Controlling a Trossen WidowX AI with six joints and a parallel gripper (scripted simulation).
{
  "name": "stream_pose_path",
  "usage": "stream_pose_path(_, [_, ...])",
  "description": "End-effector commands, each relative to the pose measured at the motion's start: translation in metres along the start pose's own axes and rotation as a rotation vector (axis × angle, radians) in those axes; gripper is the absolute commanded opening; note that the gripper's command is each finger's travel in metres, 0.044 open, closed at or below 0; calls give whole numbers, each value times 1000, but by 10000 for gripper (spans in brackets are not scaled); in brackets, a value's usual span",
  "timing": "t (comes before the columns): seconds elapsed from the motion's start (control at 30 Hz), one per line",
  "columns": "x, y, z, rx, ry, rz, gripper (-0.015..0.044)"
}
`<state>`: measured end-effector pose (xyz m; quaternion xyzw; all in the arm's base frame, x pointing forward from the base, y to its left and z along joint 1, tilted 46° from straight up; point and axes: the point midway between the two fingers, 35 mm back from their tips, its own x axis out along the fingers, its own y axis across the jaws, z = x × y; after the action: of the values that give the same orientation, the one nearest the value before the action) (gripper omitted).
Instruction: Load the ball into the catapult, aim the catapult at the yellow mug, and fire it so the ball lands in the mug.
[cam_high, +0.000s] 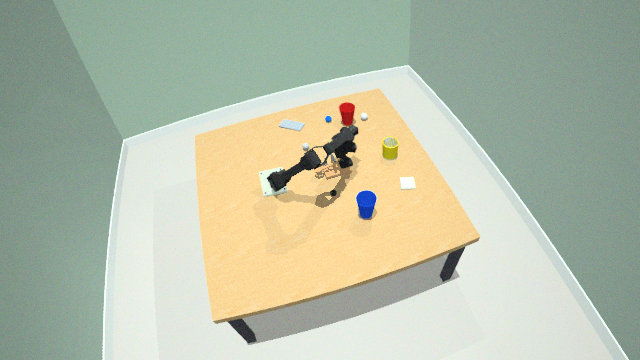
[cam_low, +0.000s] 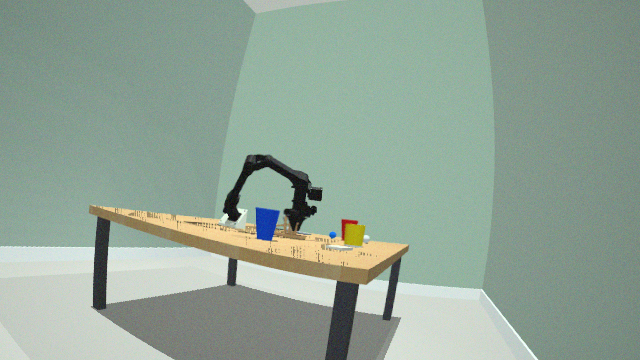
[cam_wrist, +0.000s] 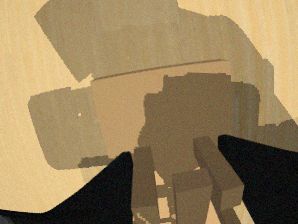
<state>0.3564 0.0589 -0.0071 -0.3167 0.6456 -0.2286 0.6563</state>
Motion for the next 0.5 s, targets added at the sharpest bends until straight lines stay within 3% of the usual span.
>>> stream_pose_path(0.0, [0, 0, 0, 1, 1, 0, 157])
stream_pose_path(0.33, [-10, 0, 1, 1, 1, 2, 420])
stream_pose_path(0.47, [-65, 2, 4, -1, -1, 6, 440])
